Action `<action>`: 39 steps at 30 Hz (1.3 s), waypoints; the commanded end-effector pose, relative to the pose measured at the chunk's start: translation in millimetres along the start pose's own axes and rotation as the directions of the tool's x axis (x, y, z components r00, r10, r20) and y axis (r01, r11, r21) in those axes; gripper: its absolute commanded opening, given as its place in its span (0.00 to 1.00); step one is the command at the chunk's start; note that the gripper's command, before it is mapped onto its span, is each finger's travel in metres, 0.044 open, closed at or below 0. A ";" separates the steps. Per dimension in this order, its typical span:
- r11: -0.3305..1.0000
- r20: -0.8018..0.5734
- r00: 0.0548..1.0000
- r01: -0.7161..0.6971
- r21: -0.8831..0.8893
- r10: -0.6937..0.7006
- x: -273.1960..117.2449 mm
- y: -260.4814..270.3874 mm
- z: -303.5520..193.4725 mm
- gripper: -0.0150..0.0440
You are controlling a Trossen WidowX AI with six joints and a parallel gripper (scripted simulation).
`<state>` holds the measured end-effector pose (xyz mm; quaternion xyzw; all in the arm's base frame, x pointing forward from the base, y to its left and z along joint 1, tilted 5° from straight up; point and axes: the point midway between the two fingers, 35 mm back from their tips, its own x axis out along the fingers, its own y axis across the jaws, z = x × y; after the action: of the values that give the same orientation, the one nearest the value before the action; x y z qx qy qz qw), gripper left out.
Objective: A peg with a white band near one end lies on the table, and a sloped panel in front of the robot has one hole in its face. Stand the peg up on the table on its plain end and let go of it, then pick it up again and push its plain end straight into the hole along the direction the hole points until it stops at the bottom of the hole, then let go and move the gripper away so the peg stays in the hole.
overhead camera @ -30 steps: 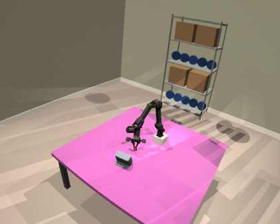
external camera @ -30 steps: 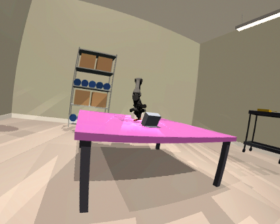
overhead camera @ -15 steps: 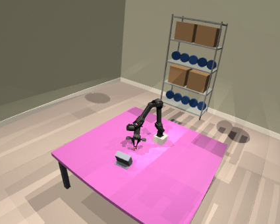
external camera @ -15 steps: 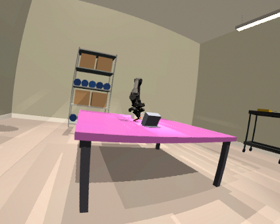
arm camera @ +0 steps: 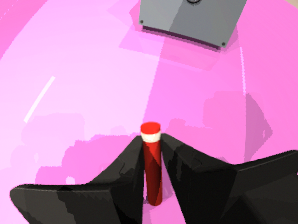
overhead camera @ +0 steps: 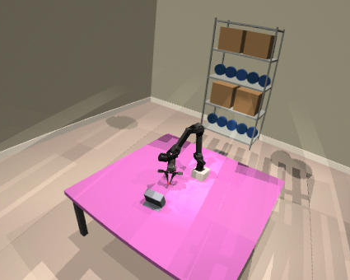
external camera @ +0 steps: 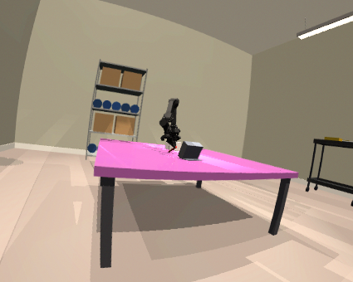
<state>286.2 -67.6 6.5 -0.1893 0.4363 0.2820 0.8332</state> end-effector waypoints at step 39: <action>1.000 0.358 0.934 -0.005 -0.006 0.006 -22.0 2.6 -20.0 0.34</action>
<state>265.2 -83.4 14.3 -0.1407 0.2924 0.3109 0.8933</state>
